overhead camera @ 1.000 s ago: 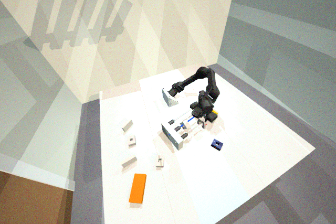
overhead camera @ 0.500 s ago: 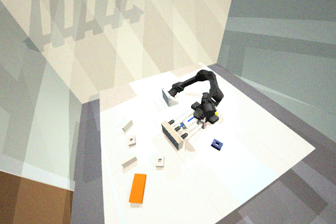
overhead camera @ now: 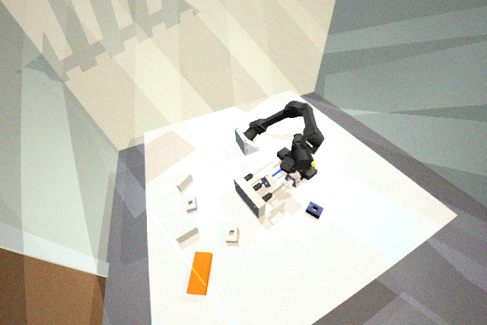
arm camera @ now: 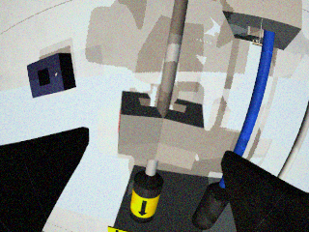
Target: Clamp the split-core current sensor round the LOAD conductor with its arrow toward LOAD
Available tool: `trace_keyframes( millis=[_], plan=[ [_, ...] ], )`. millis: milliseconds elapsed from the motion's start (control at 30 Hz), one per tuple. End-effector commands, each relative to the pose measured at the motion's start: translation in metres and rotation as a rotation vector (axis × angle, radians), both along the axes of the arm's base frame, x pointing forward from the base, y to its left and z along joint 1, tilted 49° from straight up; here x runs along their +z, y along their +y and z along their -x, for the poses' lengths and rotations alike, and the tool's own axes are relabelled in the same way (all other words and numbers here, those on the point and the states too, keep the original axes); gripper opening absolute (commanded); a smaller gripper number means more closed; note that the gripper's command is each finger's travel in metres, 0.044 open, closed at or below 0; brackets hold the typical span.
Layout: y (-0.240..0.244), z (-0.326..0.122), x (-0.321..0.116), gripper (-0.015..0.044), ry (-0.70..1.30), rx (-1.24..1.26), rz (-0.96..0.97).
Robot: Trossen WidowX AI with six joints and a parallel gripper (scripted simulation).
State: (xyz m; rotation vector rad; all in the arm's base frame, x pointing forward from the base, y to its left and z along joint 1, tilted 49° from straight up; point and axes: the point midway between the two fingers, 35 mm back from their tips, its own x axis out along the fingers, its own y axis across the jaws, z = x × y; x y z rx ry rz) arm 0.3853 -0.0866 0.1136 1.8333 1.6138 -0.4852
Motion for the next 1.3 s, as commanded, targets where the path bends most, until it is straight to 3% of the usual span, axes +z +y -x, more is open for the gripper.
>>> trace_keyframes(
  millis=[0, 1100, 1267],
  plan=[
    [0.000, 0.000, 0.001, 0.0440, -0.001, -0.004, -0.002],
    [0.044, -0.011, -0.041, 0.0440, 0.000, 0.007, -0.004],
    [0.041, -0.011, -0.039, 0.0407, -0.003, 0.009, 0.000]
  ],
)
